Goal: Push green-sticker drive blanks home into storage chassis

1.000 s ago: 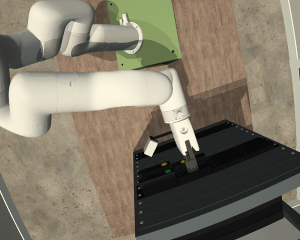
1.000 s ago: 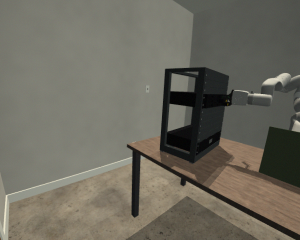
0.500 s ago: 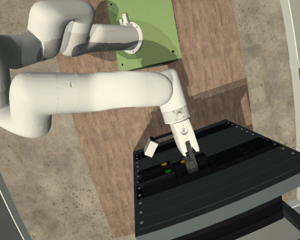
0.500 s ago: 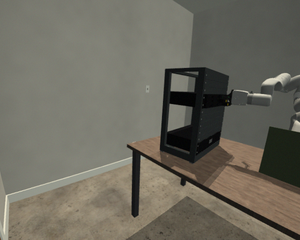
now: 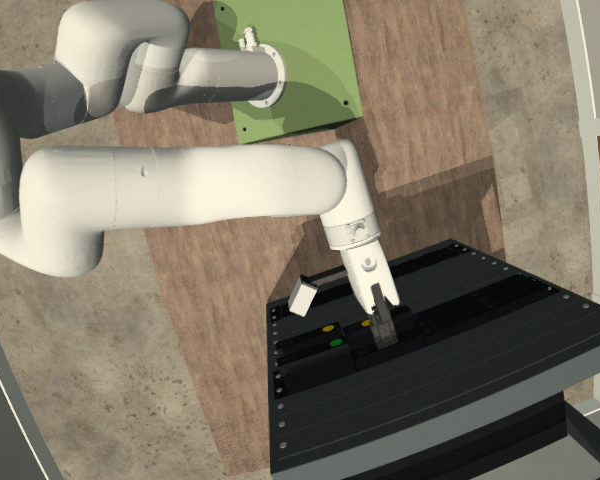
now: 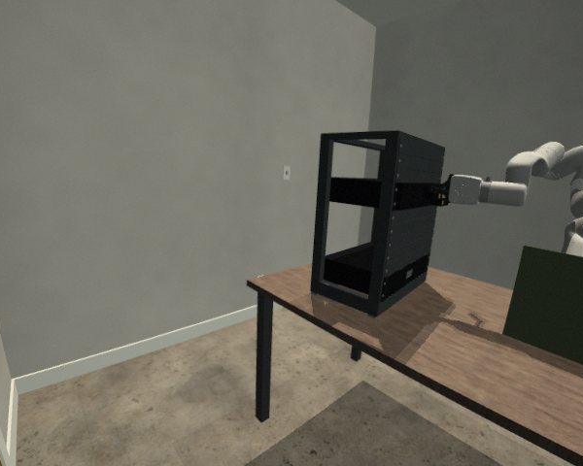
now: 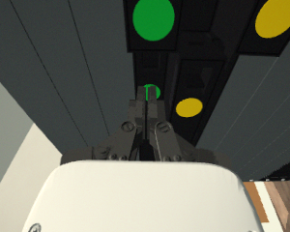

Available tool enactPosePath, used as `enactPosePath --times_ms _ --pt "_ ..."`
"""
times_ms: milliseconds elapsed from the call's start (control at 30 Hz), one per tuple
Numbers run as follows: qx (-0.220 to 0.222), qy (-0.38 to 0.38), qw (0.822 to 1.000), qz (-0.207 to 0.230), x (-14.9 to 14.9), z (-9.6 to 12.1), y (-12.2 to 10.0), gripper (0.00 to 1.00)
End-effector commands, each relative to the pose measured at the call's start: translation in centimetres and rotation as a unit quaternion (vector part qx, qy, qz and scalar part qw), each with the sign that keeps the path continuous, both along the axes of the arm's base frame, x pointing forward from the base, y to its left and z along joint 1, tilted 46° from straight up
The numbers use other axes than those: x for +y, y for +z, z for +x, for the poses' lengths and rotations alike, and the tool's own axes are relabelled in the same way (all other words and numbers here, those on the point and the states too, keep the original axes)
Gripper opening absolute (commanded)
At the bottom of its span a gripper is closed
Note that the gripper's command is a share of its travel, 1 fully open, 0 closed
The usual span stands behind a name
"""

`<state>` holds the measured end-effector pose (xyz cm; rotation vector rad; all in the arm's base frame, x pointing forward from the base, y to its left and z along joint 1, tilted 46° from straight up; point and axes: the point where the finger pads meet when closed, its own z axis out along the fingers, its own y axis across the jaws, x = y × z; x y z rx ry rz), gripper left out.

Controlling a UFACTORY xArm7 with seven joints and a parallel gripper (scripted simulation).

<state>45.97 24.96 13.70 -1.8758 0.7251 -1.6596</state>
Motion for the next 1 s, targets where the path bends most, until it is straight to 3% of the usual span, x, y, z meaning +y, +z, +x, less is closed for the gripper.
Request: enactPosePath --times_ms 0,967 --pt "-0.002 0.001 1.000 0.002 0.21 0.11 0.19 0.00" --pt "-0.002 0.001 1.000 0.002 0.24 0.65 0.15 0.00"
